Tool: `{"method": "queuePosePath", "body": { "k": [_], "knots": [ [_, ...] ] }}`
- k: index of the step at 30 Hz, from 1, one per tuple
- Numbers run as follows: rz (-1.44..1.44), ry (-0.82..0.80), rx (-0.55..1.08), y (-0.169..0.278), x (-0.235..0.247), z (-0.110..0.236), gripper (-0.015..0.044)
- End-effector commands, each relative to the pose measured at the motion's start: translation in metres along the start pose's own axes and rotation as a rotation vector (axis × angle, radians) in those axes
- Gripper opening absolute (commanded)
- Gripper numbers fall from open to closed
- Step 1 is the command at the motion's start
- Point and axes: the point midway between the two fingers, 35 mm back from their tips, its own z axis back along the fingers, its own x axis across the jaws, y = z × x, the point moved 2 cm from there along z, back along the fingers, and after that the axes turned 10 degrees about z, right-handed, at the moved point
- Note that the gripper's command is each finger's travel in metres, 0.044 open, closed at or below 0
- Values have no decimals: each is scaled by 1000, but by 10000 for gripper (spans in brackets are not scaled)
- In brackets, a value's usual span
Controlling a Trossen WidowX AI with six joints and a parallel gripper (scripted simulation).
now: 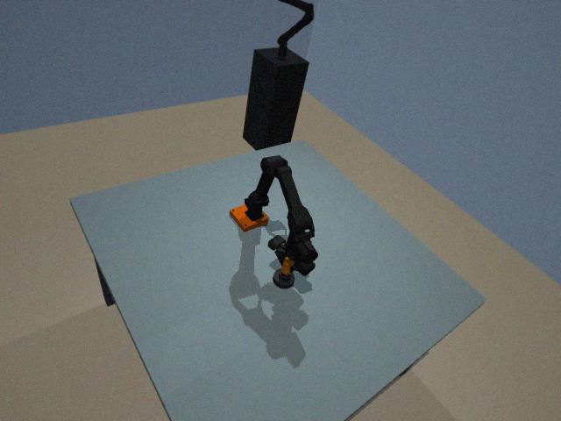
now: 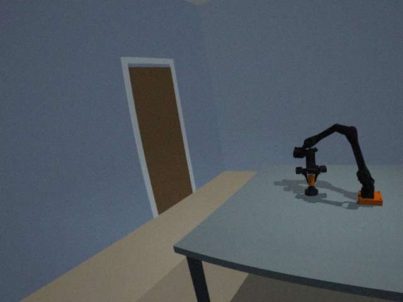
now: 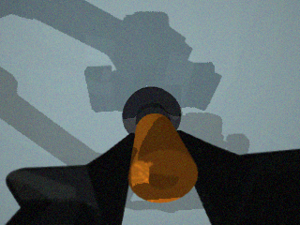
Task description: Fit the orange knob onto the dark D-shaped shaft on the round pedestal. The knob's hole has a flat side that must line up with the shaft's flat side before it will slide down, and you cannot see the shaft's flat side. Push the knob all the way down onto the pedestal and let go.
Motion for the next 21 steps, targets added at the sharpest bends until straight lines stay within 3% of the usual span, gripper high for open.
{"method": "queuePosePath", "body": {
  "k": [1, 21],
  "knots": [
    [7, 0, 2, 0, 1, 0, 0],
    [60, 0, 2, 1, -1, 4, 0]
  ]
}}
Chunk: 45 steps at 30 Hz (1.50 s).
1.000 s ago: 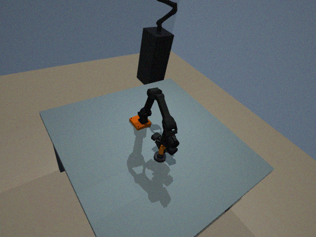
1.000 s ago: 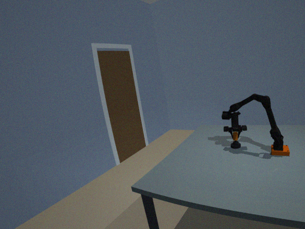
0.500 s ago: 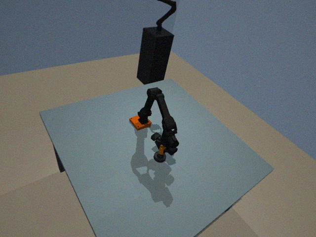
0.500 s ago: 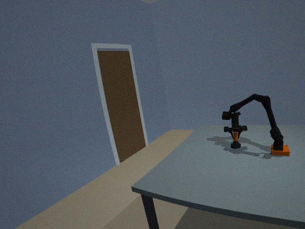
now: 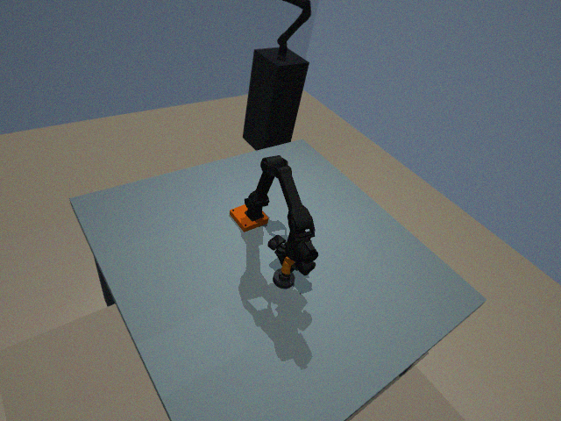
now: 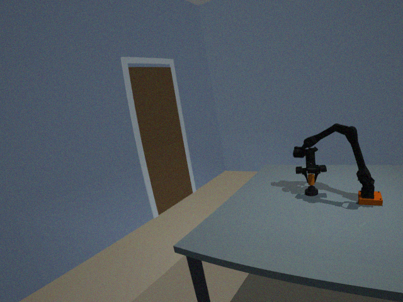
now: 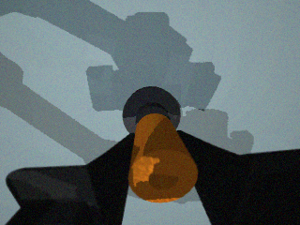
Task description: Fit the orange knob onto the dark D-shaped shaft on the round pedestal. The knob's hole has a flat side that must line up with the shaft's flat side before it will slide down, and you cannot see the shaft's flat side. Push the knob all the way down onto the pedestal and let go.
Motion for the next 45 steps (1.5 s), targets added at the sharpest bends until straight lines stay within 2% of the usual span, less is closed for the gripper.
{"method": "queuePosePath", "body": {
  "k": [1, 5, 32, 39, 45],
  "knots": [
    [73, 0, 2, 1, -1, 1, 0],
    [197, 0, 2, 0, 0, -1, 0],
    [197, 0, 2, 1, -1, 1, 0],
    [396, 0, 2, 0, -1, 0, 0],
    [406, 0, 2, 0, 1, -3, 0]
  ]
}}
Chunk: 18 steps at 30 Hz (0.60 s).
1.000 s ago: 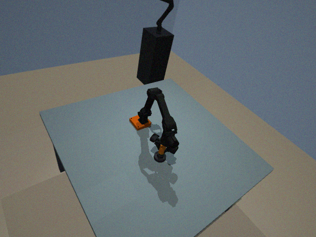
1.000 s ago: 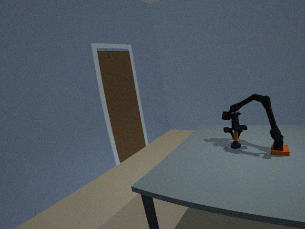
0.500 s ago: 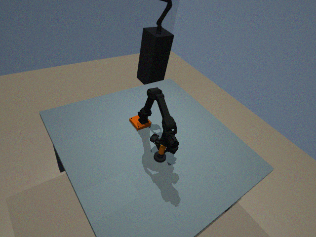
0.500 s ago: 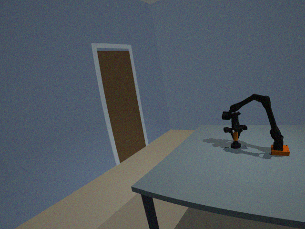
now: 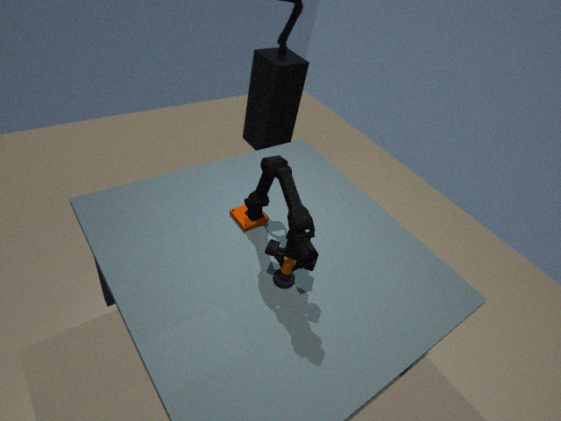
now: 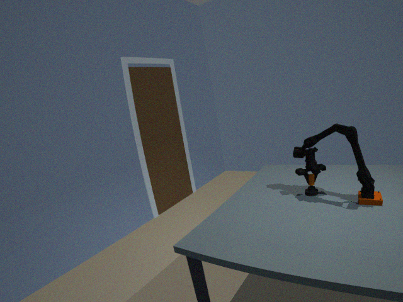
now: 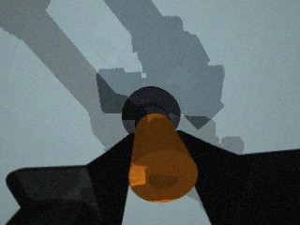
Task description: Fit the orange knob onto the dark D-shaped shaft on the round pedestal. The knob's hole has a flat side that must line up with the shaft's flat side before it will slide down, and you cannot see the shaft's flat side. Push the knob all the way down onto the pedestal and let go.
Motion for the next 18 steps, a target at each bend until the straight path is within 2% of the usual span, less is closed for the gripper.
{"method": "queuePosePath", "body": {
  "k": [1, 18],
  "knots": [
    [15, -2, 0, -1, 1, -1, 0],
    [15, -2, 0, 0, 0, 0, 0]
  ]
}}
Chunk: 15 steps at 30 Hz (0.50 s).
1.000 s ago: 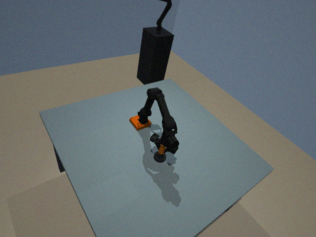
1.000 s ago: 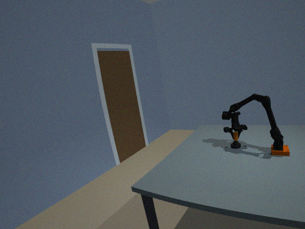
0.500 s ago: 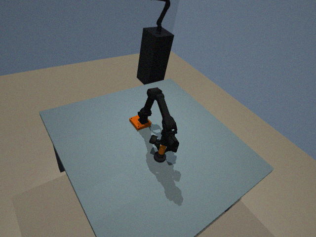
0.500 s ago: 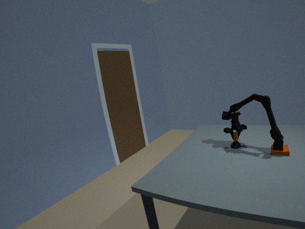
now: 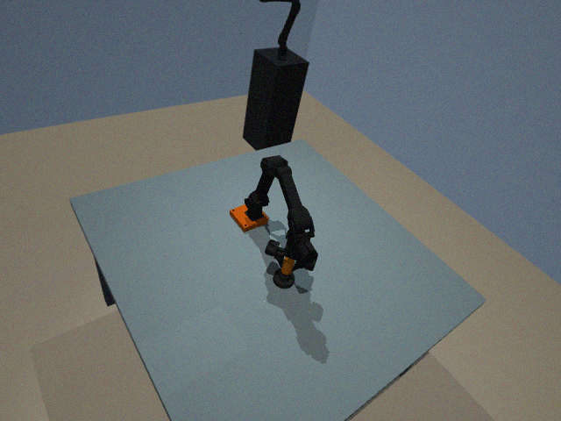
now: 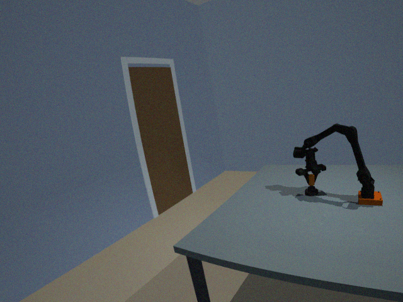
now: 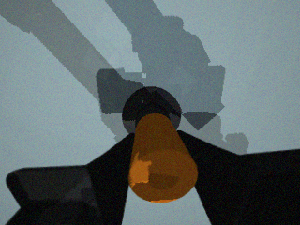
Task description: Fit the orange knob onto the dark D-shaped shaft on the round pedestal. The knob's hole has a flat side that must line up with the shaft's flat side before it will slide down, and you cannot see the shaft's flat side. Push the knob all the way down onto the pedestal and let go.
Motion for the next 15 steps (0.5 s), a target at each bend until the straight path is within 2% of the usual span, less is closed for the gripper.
{"method": "queuePosePath", "body": {
  "k": [1, 15],
  "knots": [
    [6, -1, 1, 1, 0, 2, 0],
    [216, -1, 1, 0, 0, 0, 0]
  ]
}}
